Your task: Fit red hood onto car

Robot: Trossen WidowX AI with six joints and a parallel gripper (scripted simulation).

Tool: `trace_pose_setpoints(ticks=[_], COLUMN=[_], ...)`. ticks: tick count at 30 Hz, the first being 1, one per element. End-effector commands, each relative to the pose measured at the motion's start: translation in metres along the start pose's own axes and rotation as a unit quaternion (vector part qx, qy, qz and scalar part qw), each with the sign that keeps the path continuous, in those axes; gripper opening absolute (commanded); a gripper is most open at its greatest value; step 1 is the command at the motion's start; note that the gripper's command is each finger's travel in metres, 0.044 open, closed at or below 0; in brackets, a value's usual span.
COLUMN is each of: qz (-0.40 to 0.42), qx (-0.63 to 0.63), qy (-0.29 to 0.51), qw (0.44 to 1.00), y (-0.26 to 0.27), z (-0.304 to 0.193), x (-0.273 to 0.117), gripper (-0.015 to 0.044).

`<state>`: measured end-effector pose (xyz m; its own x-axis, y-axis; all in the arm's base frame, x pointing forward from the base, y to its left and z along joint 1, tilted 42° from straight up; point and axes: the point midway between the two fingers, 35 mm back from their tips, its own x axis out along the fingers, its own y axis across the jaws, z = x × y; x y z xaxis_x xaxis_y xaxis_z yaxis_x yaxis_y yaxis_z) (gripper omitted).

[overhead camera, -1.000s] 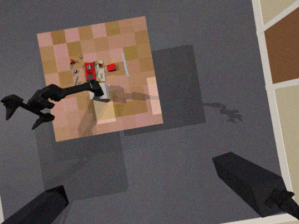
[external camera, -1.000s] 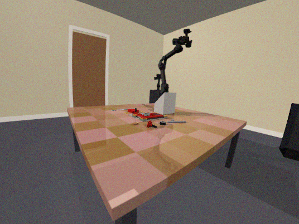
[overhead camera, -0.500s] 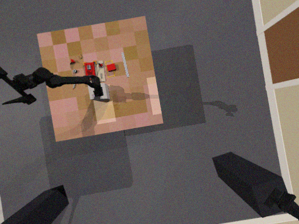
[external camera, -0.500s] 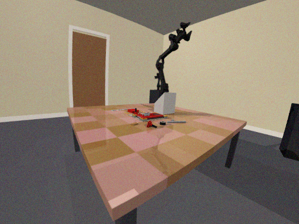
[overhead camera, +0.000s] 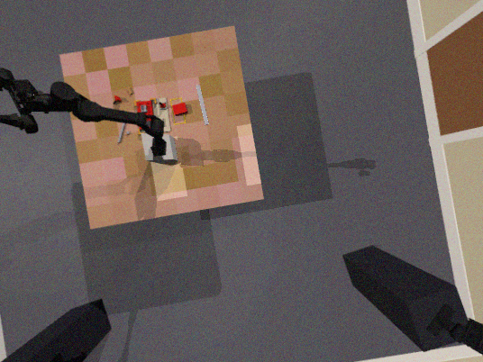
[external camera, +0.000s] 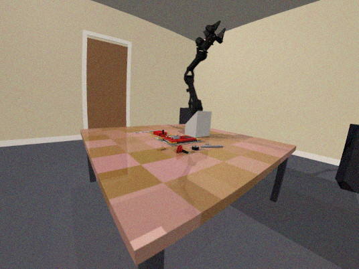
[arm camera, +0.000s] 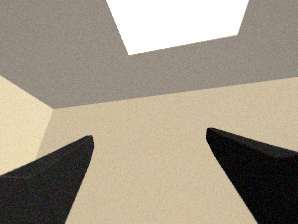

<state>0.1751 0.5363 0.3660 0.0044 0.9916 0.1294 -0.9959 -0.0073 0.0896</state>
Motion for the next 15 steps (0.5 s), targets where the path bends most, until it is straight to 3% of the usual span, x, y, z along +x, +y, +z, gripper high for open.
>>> trace_pose_setpoints(ticks=[1, 15], qz=[-0.056, -0.262], qx=[0.027, 0.137], qy=[0.020, 0.068], qw=[0.998, 0.953], y=[-0.038, -0.165], z=[-0.009, -0.044], x=[-0.014, -0.094], gripper=[0.0440, 0.0440])
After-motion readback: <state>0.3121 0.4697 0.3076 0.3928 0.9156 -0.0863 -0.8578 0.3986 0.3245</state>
